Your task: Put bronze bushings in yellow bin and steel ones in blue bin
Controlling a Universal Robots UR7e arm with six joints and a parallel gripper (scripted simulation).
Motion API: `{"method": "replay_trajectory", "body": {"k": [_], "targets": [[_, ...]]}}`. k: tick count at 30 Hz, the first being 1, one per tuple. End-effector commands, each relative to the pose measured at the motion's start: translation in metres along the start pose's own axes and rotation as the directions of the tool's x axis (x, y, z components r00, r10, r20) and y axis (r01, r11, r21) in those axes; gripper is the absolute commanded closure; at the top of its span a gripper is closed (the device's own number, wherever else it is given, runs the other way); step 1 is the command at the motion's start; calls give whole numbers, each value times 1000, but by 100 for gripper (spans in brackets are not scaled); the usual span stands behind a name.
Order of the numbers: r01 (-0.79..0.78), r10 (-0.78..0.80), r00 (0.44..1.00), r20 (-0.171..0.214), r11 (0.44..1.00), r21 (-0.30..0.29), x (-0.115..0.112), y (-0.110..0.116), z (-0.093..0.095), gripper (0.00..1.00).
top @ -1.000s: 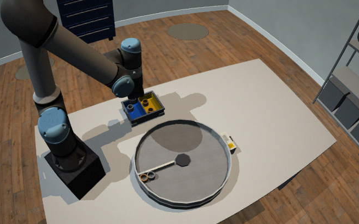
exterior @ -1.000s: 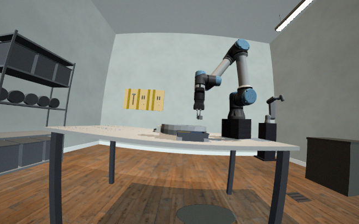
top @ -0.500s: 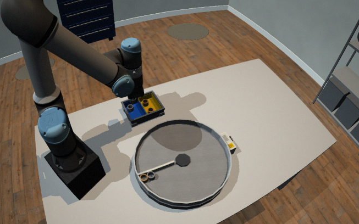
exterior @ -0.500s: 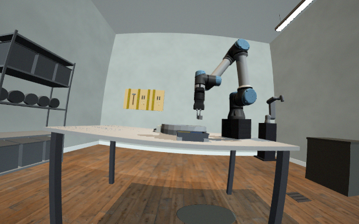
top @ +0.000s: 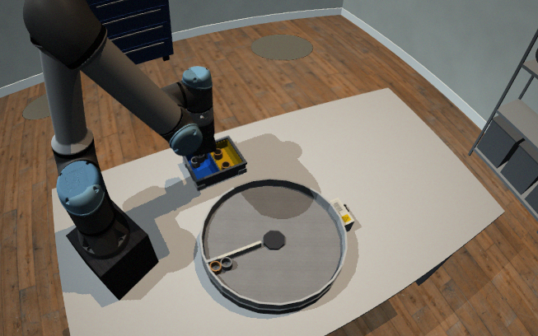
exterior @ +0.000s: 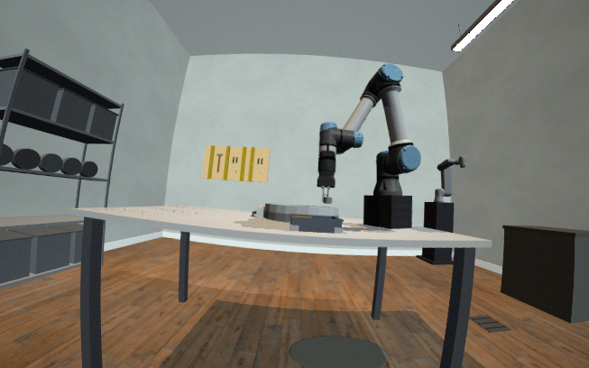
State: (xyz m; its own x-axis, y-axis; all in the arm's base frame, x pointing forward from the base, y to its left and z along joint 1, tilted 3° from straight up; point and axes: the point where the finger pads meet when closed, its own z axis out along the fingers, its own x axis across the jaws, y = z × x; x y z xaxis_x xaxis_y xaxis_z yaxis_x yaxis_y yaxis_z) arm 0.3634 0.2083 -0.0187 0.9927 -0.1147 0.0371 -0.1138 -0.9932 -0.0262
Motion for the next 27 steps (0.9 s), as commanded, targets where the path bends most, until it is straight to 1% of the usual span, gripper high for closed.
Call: {"method": "replay_trajectory", "body": {"k": [1,3,4,6,10,23,27], "targets": [[0,0,1000,-3,1000,1,1,-1,21,100],[0,0,1000,-3,1000,1,1,-1,21,100],[0,0,1000,-3,1000,1,1,-1,26,100],[0,0,1000,-3,1000,1,1,-1,26,100],[0,0,1000,-3,1000,1,1,-1,47,100],[0,0,1000,-2,1000,1,1,0,47,100],[0,0,1000,-2,1000,1,1,-1,52,100]]}}
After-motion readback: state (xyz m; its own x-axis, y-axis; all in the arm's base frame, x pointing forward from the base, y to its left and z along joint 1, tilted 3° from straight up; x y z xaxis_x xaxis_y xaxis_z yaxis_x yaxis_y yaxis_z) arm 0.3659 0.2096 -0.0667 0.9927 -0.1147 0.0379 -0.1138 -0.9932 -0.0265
